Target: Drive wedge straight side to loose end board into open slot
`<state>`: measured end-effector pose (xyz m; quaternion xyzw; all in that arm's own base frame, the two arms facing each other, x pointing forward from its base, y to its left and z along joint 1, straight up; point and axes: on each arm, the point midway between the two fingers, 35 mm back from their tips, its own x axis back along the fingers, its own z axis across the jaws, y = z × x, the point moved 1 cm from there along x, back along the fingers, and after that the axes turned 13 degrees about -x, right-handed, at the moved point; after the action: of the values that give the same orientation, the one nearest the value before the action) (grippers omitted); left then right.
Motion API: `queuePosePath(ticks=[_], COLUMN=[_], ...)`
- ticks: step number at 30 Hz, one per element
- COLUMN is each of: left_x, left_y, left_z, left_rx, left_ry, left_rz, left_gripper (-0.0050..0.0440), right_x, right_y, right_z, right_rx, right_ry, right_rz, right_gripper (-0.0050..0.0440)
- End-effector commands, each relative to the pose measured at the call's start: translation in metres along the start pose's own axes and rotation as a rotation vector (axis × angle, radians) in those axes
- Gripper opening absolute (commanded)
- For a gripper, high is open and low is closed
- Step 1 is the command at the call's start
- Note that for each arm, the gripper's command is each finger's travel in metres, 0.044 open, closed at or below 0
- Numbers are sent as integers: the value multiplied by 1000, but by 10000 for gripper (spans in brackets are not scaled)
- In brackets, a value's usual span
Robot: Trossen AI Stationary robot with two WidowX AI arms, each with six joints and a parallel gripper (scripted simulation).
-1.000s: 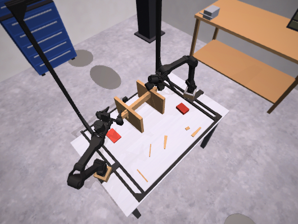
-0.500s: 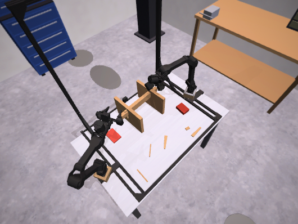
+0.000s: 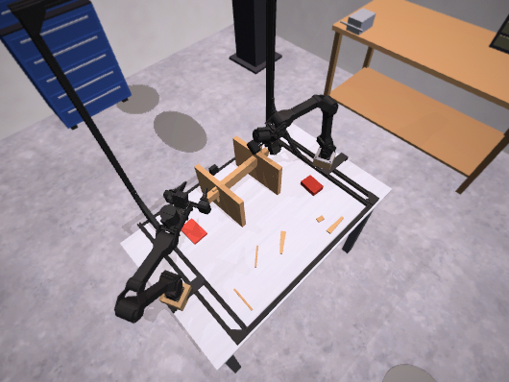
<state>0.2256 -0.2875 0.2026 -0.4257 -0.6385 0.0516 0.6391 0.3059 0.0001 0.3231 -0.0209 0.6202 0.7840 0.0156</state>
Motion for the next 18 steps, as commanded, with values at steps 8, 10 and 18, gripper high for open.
queuePosePath(ticks=[8, 10, 18], left_x=[32, 27, 42], left_y=[-32, -29, -45], left_z=[33, 28, 14], left_rx=[22, -60, -786], left_ry=[26, 25, 103], left_rz=[17, -24, -384], left_gripper=[440, 392, 200], right_x=[0, 0, 0], right_y=[0, 0, 0], right_z=[0, 0, 0], right_rx=[0, 0, 0], right_ry=[0, 0, 0], right_rz=[0, 0, 0], right_gripper=[440, 440, 440])
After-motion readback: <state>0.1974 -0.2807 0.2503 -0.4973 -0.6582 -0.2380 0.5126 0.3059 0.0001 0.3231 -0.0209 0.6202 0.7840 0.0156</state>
